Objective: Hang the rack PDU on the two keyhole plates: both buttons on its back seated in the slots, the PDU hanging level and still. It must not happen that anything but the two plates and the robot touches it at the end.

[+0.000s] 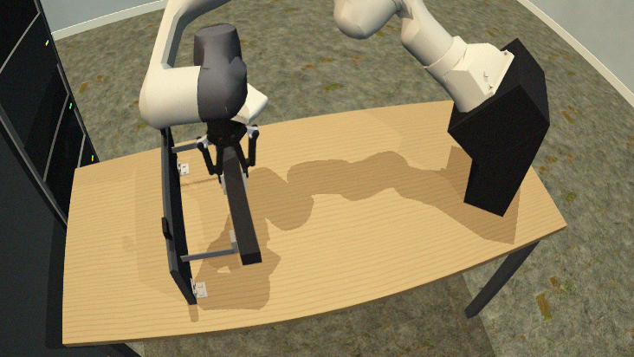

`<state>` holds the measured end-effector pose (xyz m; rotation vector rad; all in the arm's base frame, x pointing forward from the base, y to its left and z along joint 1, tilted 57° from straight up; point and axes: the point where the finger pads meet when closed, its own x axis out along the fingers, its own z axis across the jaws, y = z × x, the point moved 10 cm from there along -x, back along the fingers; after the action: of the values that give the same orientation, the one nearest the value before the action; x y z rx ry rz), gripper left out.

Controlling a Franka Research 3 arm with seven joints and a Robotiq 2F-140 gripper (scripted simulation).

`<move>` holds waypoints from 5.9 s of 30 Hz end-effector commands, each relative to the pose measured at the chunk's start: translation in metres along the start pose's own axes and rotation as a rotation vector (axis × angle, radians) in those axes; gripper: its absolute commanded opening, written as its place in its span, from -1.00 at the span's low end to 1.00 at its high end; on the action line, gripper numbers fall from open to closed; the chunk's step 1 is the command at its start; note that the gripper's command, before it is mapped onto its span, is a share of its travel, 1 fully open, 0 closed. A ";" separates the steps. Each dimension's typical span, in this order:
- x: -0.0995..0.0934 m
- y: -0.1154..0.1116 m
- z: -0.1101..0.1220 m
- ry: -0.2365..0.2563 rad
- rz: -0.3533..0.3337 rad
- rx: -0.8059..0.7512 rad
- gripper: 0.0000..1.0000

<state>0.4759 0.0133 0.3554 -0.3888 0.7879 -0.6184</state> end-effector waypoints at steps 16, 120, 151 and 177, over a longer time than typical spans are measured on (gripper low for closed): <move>0.000 0.001 0.001 -0.001 0.002 -0.004 -1.00; -0.064 0.002 -0.096 -0.001 0.002 -0.004 1.00; -0.064 0.002 -0.129 -0.001 0.002 -0.004 1.00; -0.064 0.002 -0.129 -0.001 0.002 -0.004 1.00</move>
<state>0.3449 0.0429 0.3044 -0.3936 0.7925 -0.6153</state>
